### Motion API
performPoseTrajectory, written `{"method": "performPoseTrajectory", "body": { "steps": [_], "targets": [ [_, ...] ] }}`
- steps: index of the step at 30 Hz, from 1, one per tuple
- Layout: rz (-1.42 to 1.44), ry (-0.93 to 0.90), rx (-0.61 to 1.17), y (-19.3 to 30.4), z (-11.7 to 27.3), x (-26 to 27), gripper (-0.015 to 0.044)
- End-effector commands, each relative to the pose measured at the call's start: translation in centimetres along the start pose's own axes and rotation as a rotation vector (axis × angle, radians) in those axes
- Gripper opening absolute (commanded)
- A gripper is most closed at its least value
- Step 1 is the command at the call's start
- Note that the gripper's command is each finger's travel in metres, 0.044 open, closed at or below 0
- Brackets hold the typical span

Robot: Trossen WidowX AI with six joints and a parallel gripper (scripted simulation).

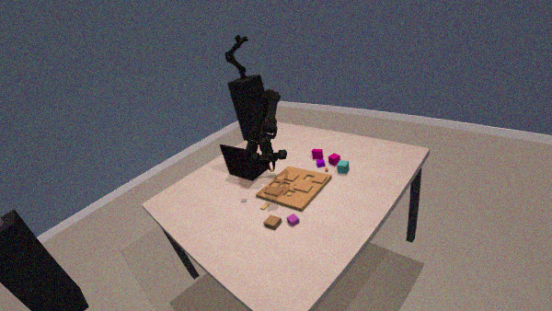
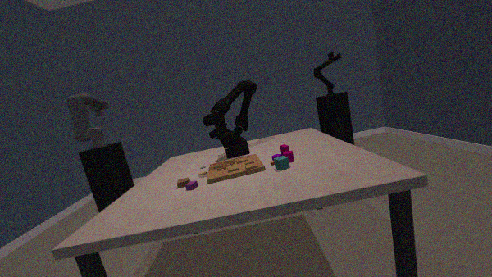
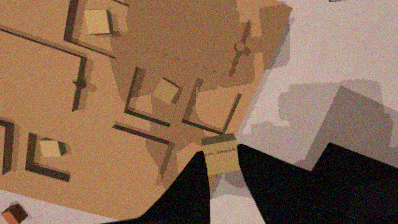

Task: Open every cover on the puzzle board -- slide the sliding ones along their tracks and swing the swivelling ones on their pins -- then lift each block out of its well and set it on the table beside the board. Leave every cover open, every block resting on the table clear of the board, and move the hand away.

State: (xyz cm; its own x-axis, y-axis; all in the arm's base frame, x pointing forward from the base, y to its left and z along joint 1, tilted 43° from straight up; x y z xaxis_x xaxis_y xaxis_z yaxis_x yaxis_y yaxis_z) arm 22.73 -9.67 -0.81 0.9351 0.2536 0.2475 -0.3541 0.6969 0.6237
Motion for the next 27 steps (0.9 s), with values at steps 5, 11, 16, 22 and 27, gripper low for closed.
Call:
{"method": "performPoseTrajectory", "body": {
  "steps": [5,11,16,22,27],
  "targets": [
    [0.0,0.004,-0.022,1.3,0.5,2.1,0.008],
    [-0.002,0.007,-0.033,2.5,0.6,3.7,0.008],
    [-0.003,0.008,-0.04,3.7,0.7,4.9,0.008],
    [-0.003,0.008,-0.046,5.2,0.7,6.3,0.008],
    [-0.003,0.007,-0.049,6.5,0.7,7.4,0.008]
  ]
}}
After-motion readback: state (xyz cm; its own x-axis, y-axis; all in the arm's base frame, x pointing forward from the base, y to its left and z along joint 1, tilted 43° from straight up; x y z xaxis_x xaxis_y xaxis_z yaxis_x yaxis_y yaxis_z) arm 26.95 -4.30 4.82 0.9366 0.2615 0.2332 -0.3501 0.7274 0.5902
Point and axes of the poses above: the point midway between the two fingers, 35 mm back from their tips, its own z axis back along the fingers, its own x axis across the jaws, y = z × x, the point moved 5 cm from there along z, back along the fingers, and after that the axes turned 10 degrees about -z, right-handed, at the moved point
